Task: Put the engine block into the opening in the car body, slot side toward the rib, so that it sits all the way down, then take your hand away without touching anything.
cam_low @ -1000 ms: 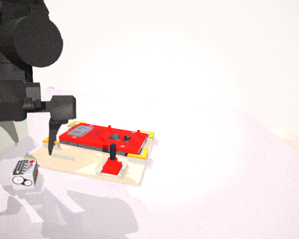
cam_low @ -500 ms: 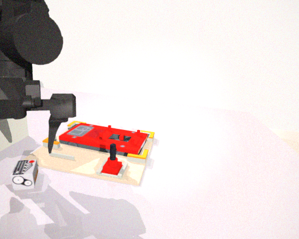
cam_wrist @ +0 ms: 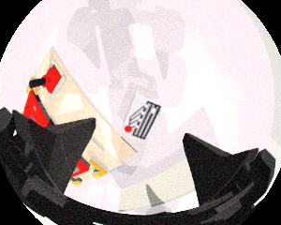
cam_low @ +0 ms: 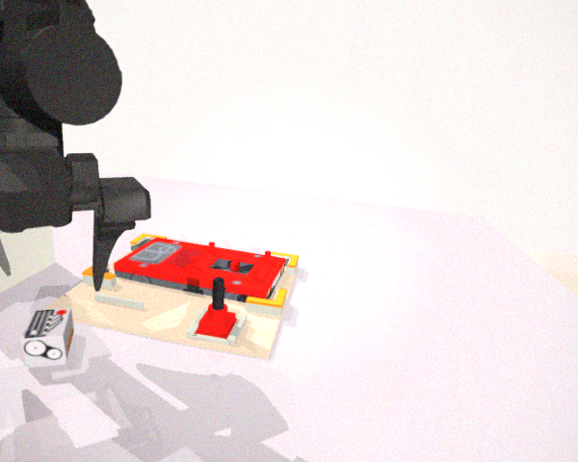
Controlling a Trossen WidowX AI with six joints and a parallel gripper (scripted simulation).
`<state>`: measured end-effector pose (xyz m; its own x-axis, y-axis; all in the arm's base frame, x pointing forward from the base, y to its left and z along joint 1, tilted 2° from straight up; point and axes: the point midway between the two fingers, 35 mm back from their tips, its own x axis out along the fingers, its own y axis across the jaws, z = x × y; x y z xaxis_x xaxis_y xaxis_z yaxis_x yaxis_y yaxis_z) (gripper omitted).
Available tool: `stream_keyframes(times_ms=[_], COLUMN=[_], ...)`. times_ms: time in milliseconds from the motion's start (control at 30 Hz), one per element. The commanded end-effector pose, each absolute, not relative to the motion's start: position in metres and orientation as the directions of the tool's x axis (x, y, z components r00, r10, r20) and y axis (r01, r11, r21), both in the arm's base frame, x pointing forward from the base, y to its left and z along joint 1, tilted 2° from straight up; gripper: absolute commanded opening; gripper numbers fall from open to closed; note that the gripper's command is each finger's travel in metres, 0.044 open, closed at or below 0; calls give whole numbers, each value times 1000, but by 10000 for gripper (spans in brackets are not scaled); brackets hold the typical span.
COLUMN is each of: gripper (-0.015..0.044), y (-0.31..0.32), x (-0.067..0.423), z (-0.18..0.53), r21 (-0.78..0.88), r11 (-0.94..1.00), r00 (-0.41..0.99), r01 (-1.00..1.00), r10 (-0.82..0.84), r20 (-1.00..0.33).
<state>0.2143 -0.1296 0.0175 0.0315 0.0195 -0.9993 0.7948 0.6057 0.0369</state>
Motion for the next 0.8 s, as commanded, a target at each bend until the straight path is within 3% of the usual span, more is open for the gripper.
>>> stream_keyframes(times_ms=[0,400,767], gripper=[440,440,440], y=[-130,-130,-130], x=[214,214,214], z=[18,18,19], r21=[35,29,18], r11=[717,937,1000], r00=[30,31,31], r01=[696,347,-26], r10=[20,19,19], r20=[-999,-999,-999])
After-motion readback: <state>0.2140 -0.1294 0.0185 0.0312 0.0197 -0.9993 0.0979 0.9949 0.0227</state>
